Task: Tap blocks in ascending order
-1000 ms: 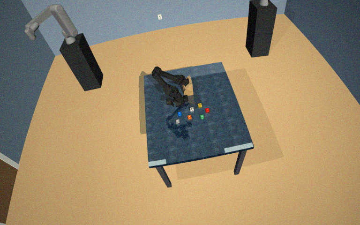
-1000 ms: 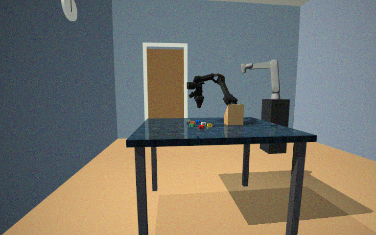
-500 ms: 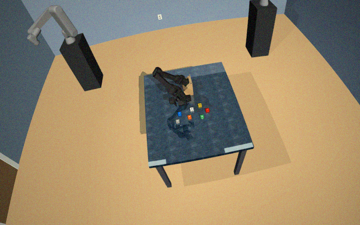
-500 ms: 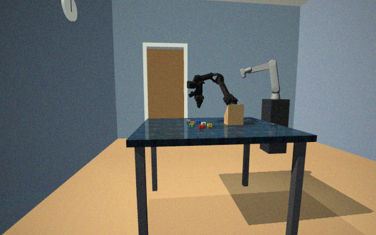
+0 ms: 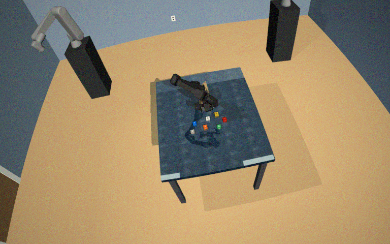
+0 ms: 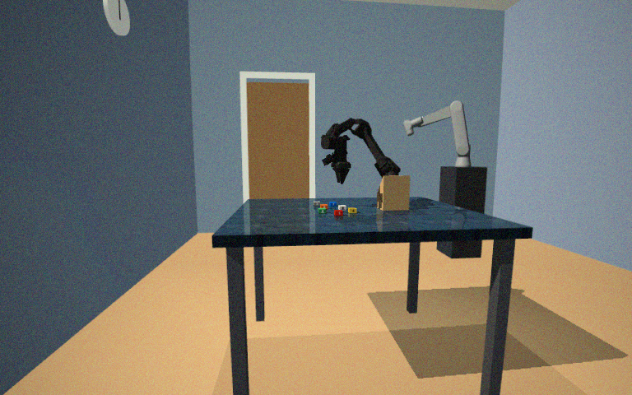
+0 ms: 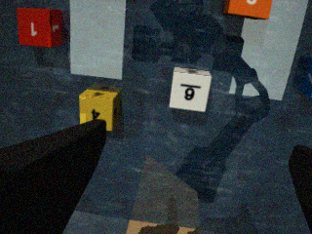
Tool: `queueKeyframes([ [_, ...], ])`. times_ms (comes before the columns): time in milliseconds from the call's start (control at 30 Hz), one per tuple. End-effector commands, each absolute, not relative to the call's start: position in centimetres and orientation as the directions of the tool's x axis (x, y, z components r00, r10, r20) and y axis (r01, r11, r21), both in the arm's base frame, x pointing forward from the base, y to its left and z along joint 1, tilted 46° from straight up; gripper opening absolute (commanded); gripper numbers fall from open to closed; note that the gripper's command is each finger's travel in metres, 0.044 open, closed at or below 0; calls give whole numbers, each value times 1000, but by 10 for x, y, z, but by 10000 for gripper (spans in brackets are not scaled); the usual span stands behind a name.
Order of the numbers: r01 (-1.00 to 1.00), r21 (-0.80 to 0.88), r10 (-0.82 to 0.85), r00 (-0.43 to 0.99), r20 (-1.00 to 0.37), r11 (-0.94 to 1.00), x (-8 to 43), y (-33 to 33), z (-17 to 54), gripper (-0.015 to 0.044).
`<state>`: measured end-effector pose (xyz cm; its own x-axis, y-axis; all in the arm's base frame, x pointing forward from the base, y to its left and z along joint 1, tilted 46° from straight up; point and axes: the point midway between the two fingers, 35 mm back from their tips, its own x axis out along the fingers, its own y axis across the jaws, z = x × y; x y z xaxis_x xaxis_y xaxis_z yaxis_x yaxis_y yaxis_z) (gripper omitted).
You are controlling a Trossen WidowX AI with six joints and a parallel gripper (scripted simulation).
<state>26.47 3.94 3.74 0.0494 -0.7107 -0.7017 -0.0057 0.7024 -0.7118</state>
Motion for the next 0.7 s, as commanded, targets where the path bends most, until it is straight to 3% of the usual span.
queueKeyframes([
  [0,-2,-710,-709,45,-704,704,264,40,36,400],
  [333,-2,-709,-708,46,-704,705,262,42,34,400],
  [533,-3,-706,-705,44,-708,708,218,89,-16,400],
  [667,-3,-706,-705,44,-707,708,216,91,-18,400],
])
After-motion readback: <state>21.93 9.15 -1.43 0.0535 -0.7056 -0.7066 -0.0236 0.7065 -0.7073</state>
